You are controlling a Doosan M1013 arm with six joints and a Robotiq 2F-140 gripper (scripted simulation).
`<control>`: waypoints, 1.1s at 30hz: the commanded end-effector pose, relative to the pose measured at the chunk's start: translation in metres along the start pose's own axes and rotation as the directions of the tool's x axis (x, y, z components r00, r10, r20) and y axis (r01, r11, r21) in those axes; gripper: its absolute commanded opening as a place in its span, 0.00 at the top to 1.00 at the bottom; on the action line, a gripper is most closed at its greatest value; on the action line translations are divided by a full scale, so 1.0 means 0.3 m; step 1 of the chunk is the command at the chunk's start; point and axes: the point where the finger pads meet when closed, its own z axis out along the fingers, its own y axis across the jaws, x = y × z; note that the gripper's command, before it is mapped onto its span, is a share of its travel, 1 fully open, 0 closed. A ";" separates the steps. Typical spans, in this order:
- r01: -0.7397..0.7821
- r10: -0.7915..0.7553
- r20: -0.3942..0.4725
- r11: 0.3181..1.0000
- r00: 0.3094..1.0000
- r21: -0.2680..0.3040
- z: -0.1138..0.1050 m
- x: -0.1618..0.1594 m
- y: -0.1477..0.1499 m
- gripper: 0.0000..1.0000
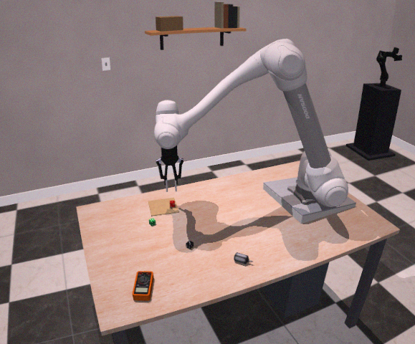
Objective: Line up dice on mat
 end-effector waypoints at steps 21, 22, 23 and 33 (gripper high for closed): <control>0.002 -0.002 0.000 1.000 1.000 -0.001 -0.004 0.003 0.001 0.00; 0.014 -0.014 0.000 1.000 1.000 -0.001 -0.003 0.019 0.001 0.00; 0.044 -0.044 -0.001 0.999 0.999 -0.002 -0.003 0.056 0.001 0.00; 0.439 -0.439 0.000 0.899 0.899 -0.003 0.010 0.565 -0.066 0.00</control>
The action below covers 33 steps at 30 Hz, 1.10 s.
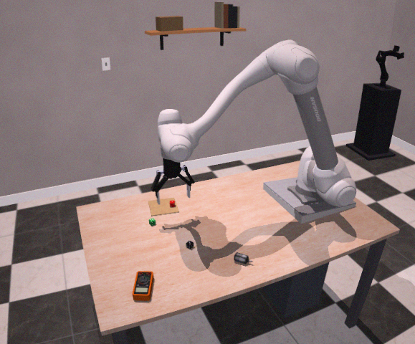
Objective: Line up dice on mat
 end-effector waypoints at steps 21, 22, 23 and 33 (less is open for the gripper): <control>0.546 -0.546 -0.001 0.838 0.838 -0.001 0.024 0.724 0.017 0.68; 0.546 -0.546 -0.001 0.838 0.838 -0.001 0.024 0.724 0.017 0.68; 0.546 -0.546 -0.001 0.838 0.838 -0.001 0.024 0.724 0.017 0.68; 0.546 -0.546 -0.001 0.838 0.838 -0.001 0.024 0.724 0.017 0.68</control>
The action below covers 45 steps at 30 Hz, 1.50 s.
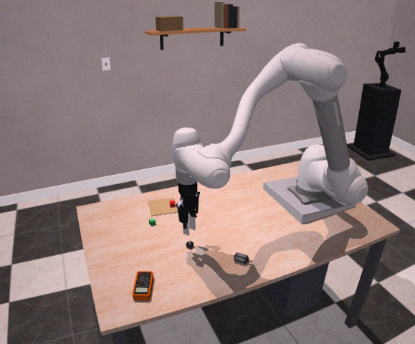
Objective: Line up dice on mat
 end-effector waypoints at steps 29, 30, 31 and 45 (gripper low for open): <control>0.000 0.000 0.000 1.000 1.000 -0.001 0.008 0.000 0.001 0.68; 0.000 0.000 0.000 1.000 1.000 -0.001 0.008 0.000 0.001 0.68; 0.000 0.000 0.000 1.000 1.000 -0.001 0.008 0.000 0.001 0.68; 0.000 0.000 0.000 1.000 1.000 -0.001 0.065 0.000 0.002 0.68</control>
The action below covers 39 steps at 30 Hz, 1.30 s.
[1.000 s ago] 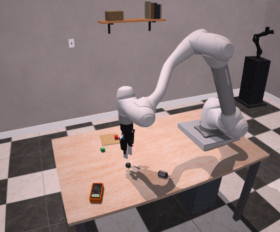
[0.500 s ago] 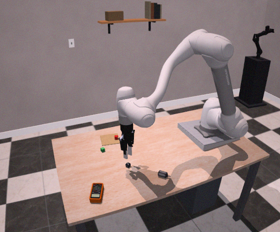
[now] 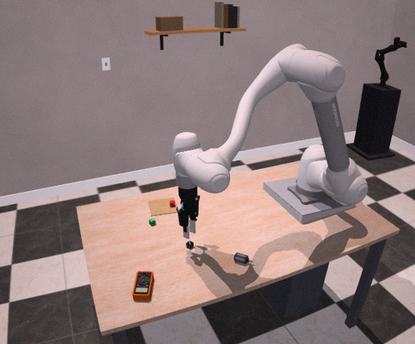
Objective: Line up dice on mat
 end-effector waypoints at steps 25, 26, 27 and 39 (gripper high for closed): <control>0.000 0.000 0.000 1.000 1.000 -0.002 0.099 -0.001 0.002 0.68; 0.000 0.000 0.000 1.000 1.000 -0.002 0.101 -0.001 0.002 0.68; 0.000 0.000 0.000 1.000 1.000 -0.002 0.103 -0.001 0.002 0.68; 0.000 0.000 0.000 1.000 1.000 -0.002 0.110 -0.001 0.002 0.68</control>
